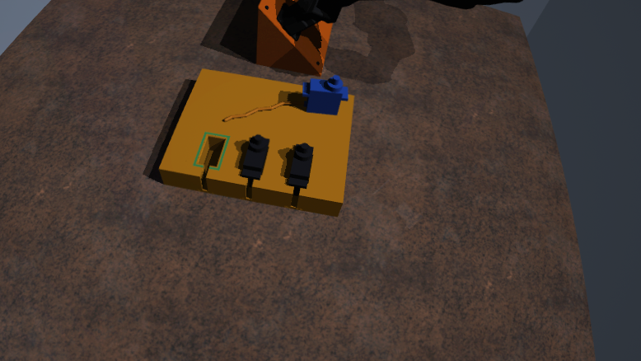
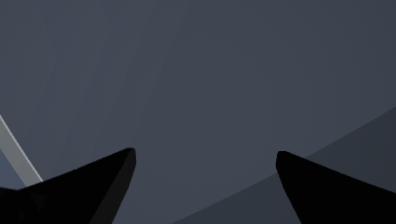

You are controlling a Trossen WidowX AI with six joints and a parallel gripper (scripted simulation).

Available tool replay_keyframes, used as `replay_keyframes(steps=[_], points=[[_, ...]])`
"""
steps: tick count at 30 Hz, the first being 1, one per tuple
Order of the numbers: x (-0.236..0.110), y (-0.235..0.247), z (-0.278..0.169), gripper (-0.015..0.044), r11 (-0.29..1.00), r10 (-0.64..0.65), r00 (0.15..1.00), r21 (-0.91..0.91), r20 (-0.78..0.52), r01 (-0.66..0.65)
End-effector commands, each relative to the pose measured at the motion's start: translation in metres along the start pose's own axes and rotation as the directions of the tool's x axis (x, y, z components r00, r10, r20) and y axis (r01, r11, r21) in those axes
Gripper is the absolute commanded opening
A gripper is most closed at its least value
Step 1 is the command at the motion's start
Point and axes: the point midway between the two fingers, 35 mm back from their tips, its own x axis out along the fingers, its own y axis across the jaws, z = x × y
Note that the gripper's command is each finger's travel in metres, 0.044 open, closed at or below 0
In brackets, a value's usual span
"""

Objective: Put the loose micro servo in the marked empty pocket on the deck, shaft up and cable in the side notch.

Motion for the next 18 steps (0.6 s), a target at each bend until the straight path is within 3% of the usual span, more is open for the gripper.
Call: replay_keyframes(steps=[1, 12, 18], points=[[0.001, 0.0, 0.001, 0.0426, 1.0, 0.001, 1.0, 0.002, 0.005, -0.001], [0.023, 0.015, 0.065, 0.044, 0.991, 0.057, 0.967, 0.103, 0.249, -0.085], [0.029, 0.029, 0.116, 0.044, 0.972, 0.115, 0.902, 0.141, 0.417, -0.189]])
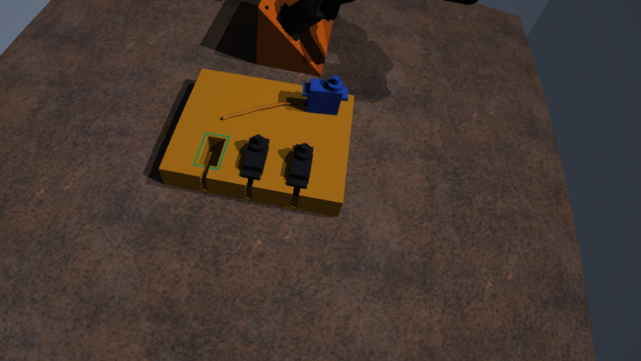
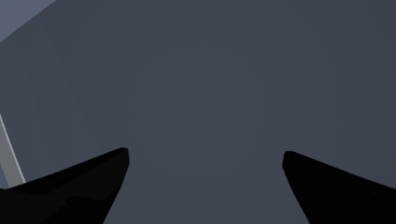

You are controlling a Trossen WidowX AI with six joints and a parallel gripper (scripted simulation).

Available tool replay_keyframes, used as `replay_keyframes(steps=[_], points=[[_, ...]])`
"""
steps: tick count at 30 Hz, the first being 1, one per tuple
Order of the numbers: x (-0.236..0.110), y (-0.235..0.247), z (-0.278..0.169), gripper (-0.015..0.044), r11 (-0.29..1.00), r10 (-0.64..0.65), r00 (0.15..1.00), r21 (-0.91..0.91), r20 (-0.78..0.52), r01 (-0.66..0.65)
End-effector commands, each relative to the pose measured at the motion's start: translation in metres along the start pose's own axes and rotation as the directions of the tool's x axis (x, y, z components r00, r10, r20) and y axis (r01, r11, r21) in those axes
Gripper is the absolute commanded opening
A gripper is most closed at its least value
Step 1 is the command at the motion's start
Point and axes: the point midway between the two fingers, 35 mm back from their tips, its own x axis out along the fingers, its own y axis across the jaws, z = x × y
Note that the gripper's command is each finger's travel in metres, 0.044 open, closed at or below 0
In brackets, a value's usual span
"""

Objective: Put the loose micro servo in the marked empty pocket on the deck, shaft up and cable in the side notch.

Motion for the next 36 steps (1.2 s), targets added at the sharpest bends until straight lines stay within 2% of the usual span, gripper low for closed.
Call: replay_keyframes(steps=[1, 10, 19, 25, 29, 36], points=[[0.017, 0.016, 0.03, 0.044, 0.997, 0.07, 0.992, 0.034, 0.103, -0.073], [0.031, 0.053, 0.099, 0.044, 0.962, 0.216, 0.917, 0.085, 0.335, -0.258], [0.023, 0.091, 0.158, 0.044, 0.892, 0.344, 0.794, 0.089, 0.501, -0.442], [0.008, 0.121, 0.196, 0.044, 0.815, 0.444, 0.681, 0.053, 0.582, -0.577], [0.0, 0.134, 0.21, 0.044, 0.785, 0.485, 0.631, 0.018, 0.605, -0.62], [-0.027, 0.173, 0.243, 0.044, 0.66, 0.597, 0.485, -0.048, 0.639, -0.749]])
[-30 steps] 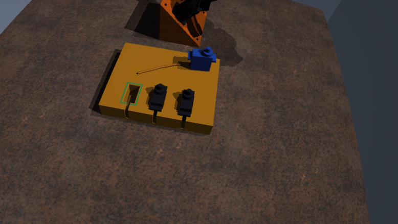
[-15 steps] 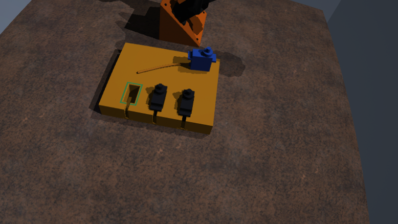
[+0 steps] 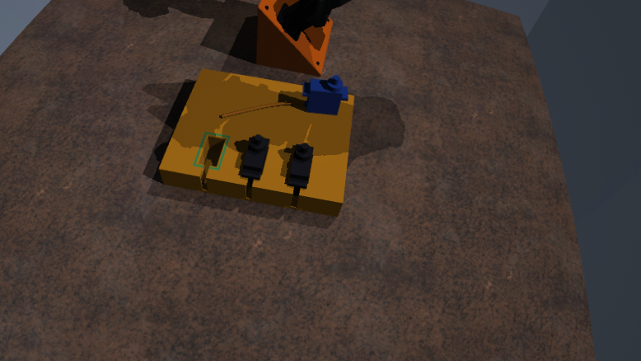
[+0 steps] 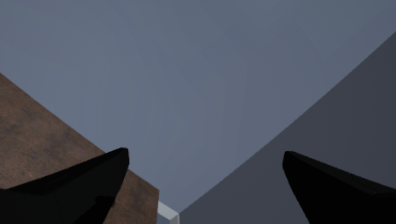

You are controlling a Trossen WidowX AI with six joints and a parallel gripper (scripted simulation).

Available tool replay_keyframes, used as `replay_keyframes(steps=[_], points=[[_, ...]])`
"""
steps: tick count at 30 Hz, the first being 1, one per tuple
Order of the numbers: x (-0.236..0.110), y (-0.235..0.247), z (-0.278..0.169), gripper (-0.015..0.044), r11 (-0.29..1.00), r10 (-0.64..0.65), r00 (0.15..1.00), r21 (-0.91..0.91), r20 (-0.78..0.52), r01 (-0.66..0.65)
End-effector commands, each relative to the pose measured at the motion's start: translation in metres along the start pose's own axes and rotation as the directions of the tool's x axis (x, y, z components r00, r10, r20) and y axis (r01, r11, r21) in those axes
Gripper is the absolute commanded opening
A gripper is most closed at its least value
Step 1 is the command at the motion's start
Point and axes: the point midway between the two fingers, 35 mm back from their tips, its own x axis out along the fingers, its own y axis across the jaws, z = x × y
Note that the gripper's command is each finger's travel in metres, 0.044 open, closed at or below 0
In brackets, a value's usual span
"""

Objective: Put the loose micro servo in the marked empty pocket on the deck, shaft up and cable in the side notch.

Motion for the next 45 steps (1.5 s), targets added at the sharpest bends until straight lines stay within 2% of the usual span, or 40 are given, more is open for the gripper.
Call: replay_keyframes(steps=[1, 12, 24, 34, 45], points=[[0.017, 0.028, 0.009, 0.044, 0.993, 0.113, 0.993, 0.034, 0.01, -0.114], [0.039, 0.116, 0.031, 0.044, 0.901, 0.41, 0.912, 0.144, 0.019, -0.408], [0.038, 0.214, 0.033, 0.044, 0.72, 0.674, 0.736, 0.285, -0.068, -0.633], [0.022, 0.288, 0.015, 0.044, 0.579, 0.809, 0.552, 0.427, -0.199, -0.695], [-0.006, 0.354, -0.021, 0.044, 0.508, 0.86, 0.336, 0.585, -0.383, -0.633]])
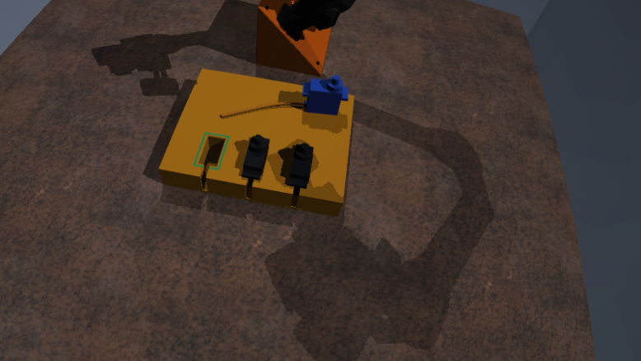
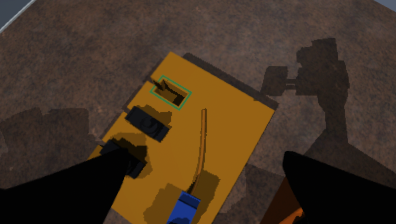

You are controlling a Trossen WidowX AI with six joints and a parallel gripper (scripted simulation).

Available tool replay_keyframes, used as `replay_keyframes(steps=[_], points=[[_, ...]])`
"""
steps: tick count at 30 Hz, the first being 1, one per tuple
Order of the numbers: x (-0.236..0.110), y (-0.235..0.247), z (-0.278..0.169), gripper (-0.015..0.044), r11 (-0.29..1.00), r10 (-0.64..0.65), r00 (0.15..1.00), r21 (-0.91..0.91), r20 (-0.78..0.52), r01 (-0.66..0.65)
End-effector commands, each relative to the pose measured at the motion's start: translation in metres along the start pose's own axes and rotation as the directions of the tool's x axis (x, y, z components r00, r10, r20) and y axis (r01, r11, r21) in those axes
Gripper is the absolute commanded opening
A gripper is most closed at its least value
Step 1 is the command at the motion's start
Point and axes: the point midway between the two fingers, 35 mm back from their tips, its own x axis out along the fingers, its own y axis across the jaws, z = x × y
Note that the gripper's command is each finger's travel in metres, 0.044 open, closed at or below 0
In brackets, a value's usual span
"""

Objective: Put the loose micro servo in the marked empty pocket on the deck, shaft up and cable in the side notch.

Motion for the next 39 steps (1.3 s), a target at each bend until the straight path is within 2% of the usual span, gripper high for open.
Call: replay_keyframes(steps=[1, 9, 19, 39], points=[[0.019, 0.008, -0.018, 0.044, 0.998, 0.014, 0.994, 0.07, -0.105, -0.007], [0.051, 0.02, -0.058, 0.044, 0.979, 0.019, 0.954, 0.2, -0.298, 0.042], [0.081, 0.025, -0.11, 0.044, 0.916, -0.008, 0.854, 0.339, -0.52, 0.215], [0.108, 0.024, -0.127, 0.044, 0.91, -0.01, 0.846, 0.346, -0.533, 0.229]])
